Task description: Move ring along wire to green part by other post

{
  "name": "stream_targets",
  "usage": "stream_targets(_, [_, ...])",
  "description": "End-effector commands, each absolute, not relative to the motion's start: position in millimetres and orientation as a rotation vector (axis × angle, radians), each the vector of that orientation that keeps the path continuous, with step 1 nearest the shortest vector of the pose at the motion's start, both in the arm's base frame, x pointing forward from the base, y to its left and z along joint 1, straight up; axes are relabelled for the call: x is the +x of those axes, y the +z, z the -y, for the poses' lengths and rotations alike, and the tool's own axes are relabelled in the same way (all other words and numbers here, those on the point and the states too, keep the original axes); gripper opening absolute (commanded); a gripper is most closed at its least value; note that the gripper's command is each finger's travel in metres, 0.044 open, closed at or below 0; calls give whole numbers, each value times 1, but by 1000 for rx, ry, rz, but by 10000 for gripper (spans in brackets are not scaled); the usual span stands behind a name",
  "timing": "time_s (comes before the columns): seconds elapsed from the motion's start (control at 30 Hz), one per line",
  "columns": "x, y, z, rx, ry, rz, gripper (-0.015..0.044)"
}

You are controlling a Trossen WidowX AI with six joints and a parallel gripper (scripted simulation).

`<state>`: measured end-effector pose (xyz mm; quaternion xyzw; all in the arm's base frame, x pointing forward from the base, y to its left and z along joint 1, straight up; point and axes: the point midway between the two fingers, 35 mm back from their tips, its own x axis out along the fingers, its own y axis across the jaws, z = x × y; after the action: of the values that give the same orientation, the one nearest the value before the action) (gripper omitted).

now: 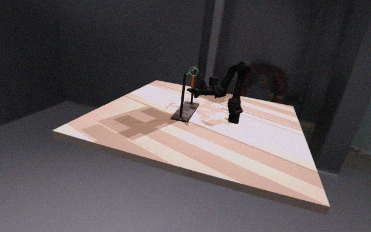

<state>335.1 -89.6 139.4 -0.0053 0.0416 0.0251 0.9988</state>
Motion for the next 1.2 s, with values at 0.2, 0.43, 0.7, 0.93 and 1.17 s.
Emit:
stream_targets(0.2, [336, 155, 91, -14, 51, -70, -150])
stream_targets(0.43, [336, 155, 91, -14, 51, -70, -150])
stream_targets(0.7, [336, 155, 91, -14, 51, -70, -150])
stream_targets(0.93, [336, 155, 91, -14, 51, -70, -150])
stream_targets(1.17, [336, 155, 91, -14, 51, -70, -150])
